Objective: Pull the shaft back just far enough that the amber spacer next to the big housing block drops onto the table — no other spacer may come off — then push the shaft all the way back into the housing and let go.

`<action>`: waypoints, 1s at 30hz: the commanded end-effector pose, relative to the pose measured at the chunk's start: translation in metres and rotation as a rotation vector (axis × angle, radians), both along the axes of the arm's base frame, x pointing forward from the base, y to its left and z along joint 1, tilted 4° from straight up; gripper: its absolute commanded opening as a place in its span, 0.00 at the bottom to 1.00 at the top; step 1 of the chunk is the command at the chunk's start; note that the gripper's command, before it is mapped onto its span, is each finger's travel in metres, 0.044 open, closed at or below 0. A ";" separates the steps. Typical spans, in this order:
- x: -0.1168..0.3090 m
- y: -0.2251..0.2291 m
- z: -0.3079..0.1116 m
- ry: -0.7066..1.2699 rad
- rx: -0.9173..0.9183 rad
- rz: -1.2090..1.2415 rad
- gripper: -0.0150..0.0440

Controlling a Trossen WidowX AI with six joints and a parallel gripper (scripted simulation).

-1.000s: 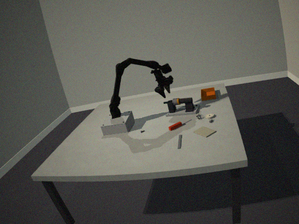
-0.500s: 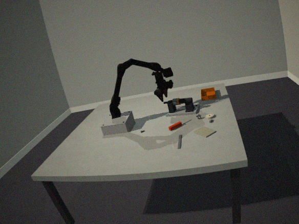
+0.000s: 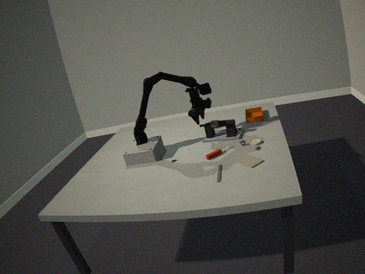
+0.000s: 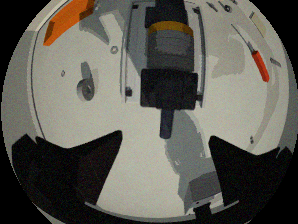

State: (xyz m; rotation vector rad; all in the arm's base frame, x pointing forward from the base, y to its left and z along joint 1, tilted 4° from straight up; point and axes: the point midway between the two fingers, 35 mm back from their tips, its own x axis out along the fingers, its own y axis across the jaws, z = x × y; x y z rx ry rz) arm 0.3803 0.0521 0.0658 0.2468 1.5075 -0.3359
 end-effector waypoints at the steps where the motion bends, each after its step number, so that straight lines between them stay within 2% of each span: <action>1: 0.000 0.001 0.000 0.004 0.005 0.006 1.00; 12: 0.000 0.001 0.000 0.004 0.005 0.006 1.00; 14: -0.001 0.001 0.000 0.007 0.003 0.071 1.00; 28: -0.002 0.003 0.004 0.082 -0.056 1.435 1.00; 30: -0.002 0.003 0.004 0.091 -0.059 1.551 1.00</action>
